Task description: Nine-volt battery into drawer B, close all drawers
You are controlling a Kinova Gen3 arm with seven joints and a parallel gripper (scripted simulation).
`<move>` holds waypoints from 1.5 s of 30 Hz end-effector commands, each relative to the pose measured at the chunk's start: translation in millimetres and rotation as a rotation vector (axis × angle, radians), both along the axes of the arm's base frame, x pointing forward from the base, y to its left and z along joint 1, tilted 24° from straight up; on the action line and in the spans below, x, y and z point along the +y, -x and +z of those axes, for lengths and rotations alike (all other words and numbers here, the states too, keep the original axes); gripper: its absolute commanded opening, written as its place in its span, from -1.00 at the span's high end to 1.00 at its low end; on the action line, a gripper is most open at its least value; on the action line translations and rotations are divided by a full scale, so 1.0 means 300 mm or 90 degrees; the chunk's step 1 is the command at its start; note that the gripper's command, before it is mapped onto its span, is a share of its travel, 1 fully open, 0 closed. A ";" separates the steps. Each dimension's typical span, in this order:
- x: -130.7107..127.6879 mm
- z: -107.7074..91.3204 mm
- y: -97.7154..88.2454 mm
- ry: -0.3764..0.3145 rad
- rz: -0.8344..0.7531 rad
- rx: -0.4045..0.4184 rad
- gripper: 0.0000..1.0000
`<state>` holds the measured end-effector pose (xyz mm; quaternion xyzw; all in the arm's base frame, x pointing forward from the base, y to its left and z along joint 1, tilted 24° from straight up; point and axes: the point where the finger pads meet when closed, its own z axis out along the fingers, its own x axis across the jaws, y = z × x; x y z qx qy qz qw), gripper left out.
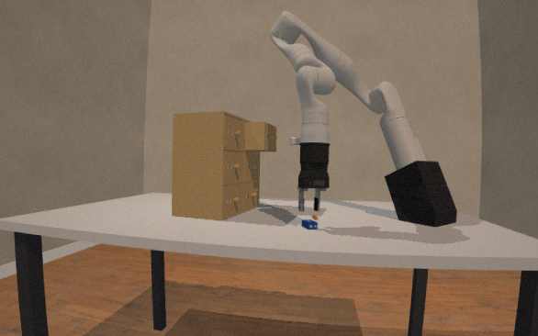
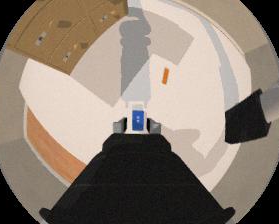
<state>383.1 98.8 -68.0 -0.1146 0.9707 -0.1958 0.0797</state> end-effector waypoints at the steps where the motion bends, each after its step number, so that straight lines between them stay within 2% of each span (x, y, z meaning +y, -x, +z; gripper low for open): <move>1: -0.008 -0.026 0.004 0.002 0.000 0.004 -0.62; 11: -0.022 -0.066 -0.004 0.002 0.000 0.004 -0.62; 45: -0.021 -0.067 -0.006 0.002 0.000 0.004 -0.62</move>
